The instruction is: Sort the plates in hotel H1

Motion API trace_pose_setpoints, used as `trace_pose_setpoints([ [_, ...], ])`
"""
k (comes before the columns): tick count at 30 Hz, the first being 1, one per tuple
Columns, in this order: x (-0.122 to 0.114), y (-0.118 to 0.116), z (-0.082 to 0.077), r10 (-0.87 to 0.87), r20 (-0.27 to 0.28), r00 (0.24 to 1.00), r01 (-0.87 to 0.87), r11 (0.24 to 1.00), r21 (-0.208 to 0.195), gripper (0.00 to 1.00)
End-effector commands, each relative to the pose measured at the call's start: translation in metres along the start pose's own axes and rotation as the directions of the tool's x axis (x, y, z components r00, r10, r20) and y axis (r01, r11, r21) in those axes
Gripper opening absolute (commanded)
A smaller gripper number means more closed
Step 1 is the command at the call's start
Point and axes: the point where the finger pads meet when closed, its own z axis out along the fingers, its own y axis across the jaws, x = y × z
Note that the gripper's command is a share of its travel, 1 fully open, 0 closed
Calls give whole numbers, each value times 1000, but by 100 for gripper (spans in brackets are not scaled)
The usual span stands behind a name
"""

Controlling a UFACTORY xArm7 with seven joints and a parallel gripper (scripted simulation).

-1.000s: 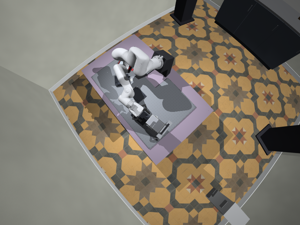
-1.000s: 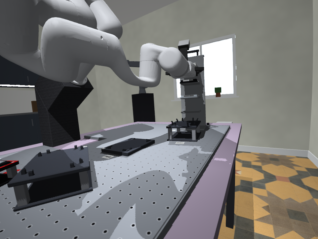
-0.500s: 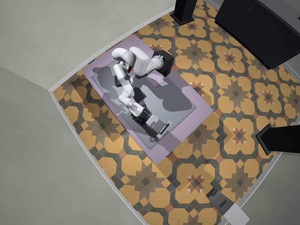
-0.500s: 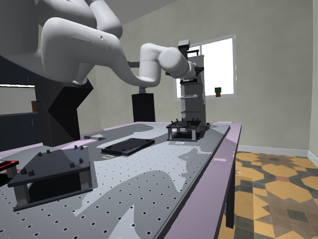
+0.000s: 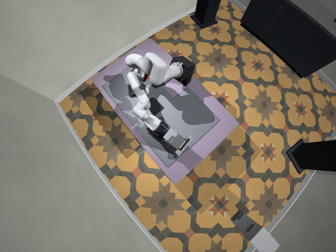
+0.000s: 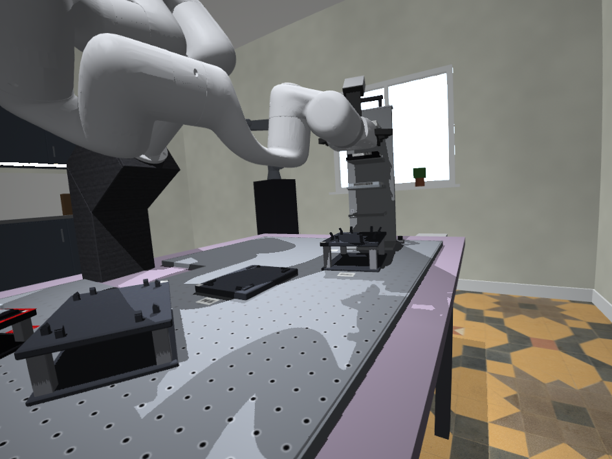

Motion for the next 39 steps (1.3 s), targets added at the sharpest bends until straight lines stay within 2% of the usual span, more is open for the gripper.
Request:
trace_pose_setpoints([
  [1, 1, 0, 0, -2, -1, 1000, 2, 1000, 1, 100],
  [4, 1, 0, 0, -2, -1, 1000, 2, 1000, 1, 100],
  [15, 1, 0, -29, -2, 0, 1000, 2, 1000, 1, 100],
  [21, 1, 0, -30, -2, 0, 1000, 2, 1000, 1, 100],
  [39, -42, 0, -30, -2, -1, 1000, 2, 1000, 1, 100],
])
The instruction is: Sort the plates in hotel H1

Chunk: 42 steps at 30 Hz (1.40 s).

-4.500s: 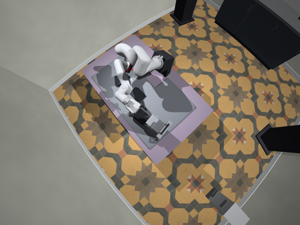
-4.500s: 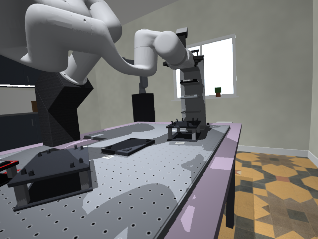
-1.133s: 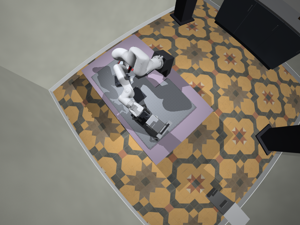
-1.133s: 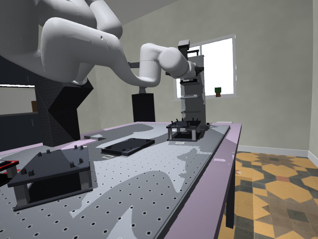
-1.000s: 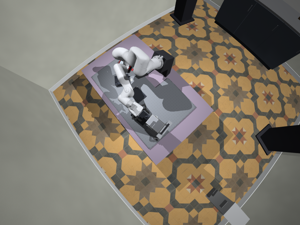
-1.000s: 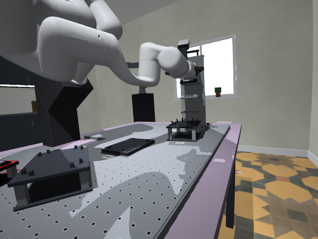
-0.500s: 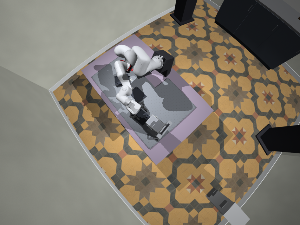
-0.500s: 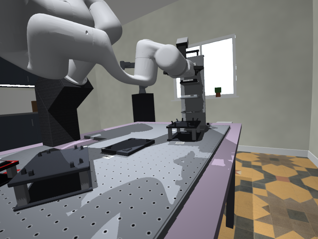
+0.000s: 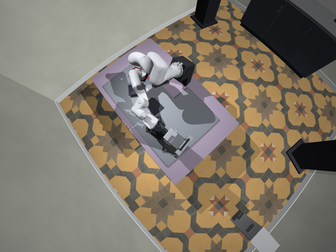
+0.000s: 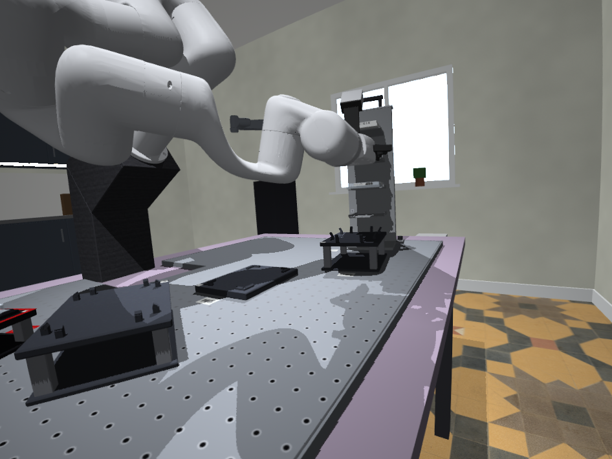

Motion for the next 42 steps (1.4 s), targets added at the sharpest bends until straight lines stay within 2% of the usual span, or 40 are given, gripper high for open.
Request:
trace_pose_setpoints([
  [1, -6, 0, 1, -3, -1, 1000, 3, 1000, 1, 100],
  [14, -39, 0, 1, -3, -1, 1000, 3, 1000, 1, 100],
  [17, -39, 0, 1, -3, -1, 1000, 3, 1000, 1, 100],
  [28, -39, 0, 30, -3, -2, 1000, 3, 1000, 1, 100],
  [42, -39, 0, 31, -3, -2, 1000, 3, 1000, 1, 100],
])
